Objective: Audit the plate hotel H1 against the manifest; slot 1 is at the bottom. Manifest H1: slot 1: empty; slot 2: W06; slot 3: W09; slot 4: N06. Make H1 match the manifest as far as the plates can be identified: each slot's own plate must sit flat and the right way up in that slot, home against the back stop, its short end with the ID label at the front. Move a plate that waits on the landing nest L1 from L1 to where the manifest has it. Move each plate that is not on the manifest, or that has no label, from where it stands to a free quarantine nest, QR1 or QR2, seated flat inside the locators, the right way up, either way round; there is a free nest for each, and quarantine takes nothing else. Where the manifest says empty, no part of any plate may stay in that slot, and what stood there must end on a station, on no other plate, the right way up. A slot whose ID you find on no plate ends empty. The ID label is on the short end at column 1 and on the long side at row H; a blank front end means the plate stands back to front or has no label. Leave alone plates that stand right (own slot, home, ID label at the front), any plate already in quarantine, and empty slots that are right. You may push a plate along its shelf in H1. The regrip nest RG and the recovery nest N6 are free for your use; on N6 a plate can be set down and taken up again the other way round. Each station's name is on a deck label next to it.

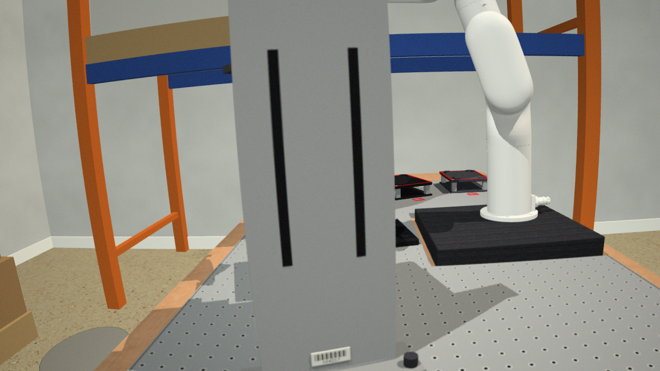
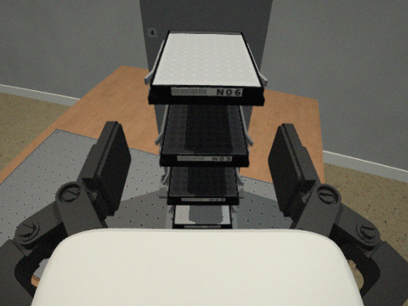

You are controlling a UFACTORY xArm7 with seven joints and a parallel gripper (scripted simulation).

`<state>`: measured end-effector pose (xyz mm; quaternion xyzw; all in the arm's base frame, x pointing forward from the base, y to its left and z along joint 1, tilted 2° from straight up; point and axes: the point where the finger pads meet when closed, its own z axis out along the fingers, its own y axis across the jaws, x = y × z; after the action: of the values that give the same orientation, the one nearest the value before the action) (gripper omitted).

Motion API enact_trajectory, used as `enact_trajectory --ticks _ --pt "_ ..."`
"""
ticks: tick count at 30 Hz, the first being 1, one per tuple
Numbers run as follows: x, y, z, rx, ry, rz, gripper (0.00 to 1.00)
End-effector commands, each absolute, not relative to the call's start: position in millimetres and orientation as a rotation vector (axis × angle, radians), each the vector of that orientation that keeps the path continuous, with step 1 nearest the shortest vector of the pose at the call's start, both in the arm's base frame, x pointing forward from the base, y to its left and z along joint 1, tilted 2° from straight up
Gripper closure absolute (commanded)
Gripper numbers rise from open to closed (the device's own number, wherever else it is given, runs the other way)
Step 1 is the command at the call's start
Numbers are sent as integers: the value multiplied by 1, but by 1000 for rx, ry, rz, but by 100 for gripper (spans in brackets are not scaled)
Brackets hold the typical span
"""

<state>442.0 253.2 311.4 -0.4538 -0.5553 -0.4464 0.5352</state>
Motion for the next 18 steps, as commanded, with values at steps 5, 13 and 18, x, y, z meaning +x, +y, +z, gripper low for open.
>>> enact_trajectory --ticks 5,13,18 --pt "443 253 295 -1079 -1326 -1066 0" --pt "443 252 273 -1079 -1326 -1066 0" --pt "444 252 269 -1079 -1326 -1066 0"
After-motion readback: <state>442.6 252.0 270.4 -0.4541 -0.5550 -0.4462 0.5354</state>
